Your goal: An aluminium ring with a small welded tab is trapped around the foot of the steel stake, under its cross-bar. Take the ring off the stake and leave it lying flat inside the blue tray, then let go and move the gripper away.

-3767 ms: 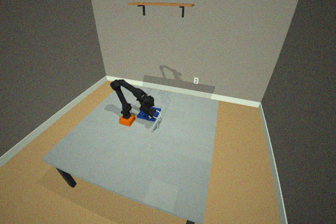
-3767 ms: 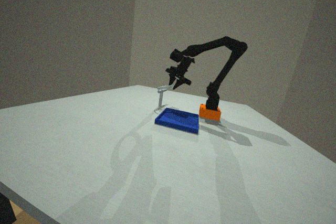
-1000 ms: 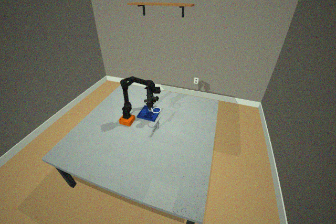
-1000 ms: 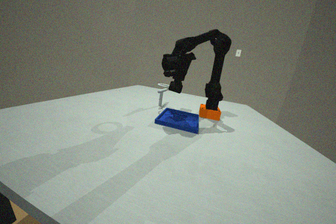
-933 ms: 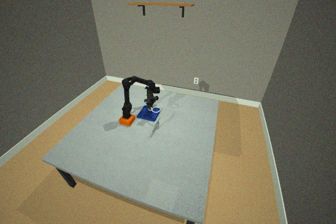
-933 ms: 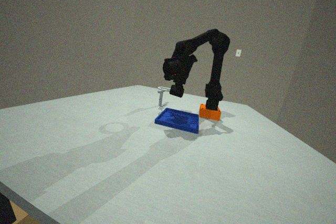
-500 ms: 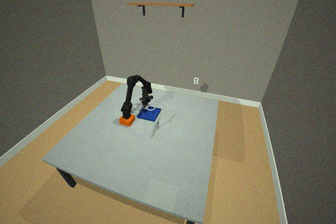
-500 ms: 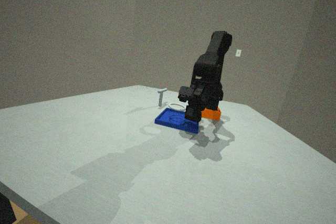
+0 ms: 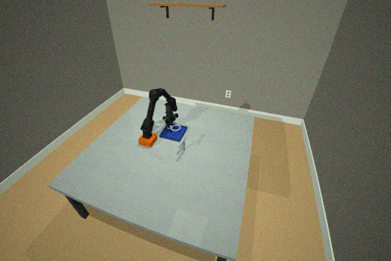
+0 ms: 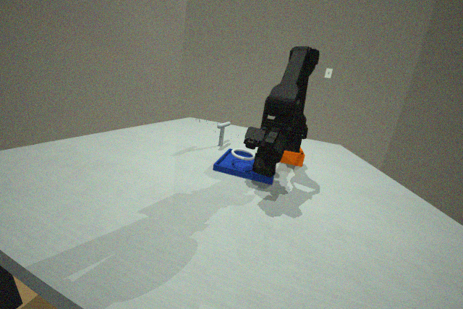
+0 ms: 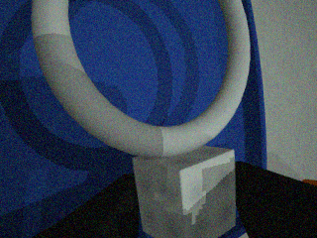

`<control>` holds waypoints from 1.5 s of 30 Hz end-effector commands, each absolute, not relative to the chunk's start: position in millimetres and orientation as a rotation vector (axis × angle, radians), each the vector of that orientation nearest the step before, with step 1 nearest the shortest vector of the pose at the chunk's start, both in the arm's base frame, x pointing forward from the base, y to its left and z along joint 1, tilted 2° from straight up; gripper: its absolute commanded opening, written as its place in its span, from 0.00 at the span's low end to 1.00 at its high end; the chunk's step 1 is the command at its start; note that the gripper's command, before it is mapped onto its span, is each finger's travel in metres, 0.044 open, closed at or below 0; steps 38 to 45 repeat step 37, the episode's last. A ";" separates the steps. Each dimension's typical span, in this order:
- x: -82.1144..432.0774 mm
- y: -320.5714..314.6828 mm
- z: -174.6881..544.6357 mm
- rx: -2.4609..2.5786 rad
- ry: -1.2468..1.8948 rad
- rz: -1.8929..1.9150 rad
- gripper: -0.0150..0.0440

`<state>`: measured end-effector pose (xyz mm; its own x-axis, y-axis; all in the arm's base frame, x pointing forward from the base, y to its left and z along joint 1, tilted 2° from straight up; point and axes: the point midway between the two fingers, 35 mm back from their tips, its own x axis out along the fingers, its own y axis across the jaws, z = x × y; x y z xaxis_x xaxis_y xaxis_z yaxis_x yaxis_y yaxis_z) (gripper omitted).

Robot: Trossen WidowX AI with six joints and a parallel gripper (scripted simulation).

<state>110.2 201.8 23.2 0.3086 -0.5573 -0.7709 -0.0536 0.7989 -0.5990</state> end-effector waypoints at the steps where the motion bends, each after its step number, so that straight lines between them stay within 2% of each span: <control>1: 110.3 201.9 23.6 -0.589 1.227 -0.359 0.65; 9: 110.2 203.1 34.1 -0.589 1.227 -0.348 1.00; 14: 106.9 198.7 113.7 -0.594 1.219 -0.268 1.00; 16: 106.1 196.2 124.3 -0.594 1.218 -0.258 1.00; 45: 107.1 199.8 120.6 -0.564 1.218 -0.255 1.00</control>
